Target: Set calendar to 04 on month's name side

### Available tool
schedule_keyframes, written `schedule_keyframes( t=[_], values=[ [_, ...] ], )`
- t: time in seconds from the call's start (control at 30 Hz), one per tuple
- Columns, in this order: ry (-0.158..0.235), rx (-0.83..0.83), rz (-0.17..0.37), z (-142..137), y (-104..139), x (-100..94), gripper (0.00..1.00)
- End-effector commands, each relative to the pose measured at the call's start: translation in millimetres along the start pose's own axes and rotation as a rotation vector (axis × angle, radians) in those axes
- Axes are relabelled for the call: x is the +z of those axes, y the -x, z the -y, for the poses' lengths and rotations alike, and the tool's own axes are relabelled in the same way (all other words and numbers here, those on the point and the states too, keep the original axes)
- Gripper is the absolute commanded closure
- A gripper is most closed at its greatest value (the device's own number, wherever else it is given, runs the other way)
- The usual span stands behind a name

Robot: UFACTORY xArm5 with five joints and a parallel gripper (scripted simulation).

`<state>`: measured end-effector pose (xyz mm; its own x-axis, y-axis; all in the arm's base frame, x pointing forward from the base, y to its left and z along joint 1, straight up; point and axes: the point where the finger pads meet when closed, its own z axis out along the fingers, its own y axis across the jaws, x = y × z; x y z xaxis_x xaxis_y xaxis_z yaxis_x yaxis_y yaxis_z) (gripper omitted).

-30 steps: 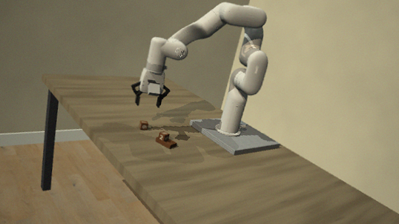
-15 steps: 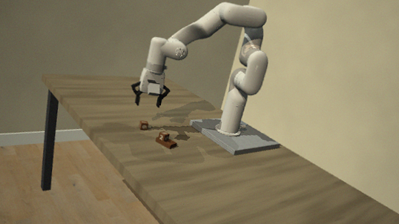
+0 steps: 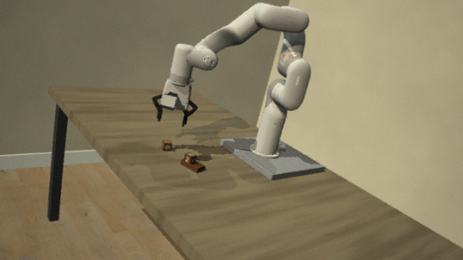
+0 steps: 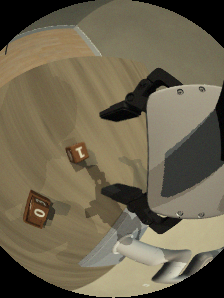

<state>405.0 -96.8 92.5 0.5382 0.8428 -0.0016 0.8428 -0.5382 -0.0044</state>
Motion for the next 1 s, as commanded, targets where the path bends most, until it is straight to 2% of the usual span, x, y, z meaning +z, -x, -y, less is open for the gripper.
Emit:
schedule_keyframes(
  t=[0.0, 0.3, 0.37, 0.43, 0.87, 0.97],
  values=[
    [0.003, 0.162, -0.002, -1.1, -0.3, -0.2, 0.00],
    [0.003, 0.436, -0.002, -0.9, 0.1, 1.7, 0.00],
    [0.003, 0.436, -0.002, -0.9, 0.1, 1.7, 0.00],
    [0.003, 0.546, -0.002, -0.8, 0.2, 2.4, 0.00],
    [0.003, 0.914, -0.003, -0.6, 0.6, 4.9, 0.00],
    [0.002, 0.948, -0.003, -0.5, 0.7, 5.1, 0.00]
  ],
)
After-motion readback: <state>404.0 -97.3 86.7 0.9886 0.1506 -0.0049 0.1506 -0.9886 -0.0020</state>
